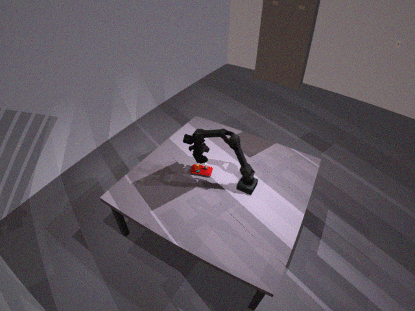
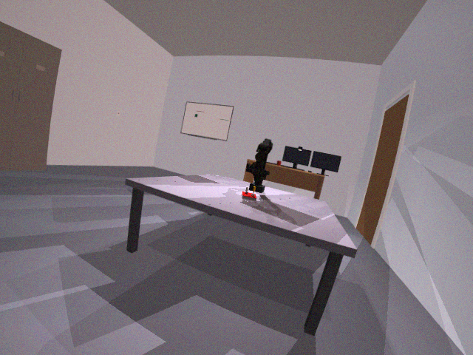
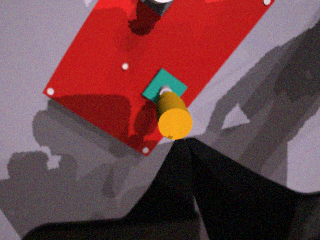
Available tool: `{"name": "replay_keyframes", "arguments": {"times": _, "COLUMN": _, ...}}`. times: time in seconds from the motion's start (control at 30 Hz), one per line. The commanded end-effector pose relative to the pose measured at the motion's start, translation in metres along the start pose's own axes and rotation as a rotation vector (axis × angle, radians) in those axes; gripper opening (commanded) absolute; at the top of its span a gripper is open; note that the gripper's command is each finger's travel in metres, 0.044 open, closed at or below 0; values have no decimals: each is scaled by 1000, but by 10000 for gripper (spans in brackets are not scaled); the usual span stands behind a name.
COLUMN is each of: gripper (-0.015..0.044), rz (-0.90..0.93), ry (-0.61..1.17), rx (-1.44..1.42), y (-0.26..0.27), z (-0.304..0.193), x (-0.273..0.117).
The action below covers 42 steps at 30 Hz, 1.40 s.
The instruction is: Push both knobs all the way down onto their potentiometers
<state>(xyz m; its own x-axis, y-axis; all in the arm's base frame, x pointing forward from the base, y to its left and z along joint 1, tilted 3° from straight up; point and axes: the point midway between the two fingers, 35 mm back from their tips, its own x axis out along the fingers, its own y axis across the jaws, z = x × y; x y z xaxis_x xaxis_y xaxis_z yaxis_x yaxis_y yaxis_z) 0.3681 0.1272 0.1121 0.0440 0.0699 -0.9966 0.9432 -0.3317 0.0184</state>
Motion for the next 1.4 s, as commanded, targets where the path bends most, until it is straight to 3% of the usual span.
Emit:
{"name": "replay_keyframes", "arguments": {"times": 0.0, "gripper": 0, "rz": 6, "ry": 0, "rx": 6, "y": 1, "z": 0, "x": 3}}
{"name": "replay_keyframes", "arguments": {"times": 1.37, "gripper": 0, "rz": 6, "ry": 0, "rx": 6, "y": 1, "z": 0, "x": 25}}
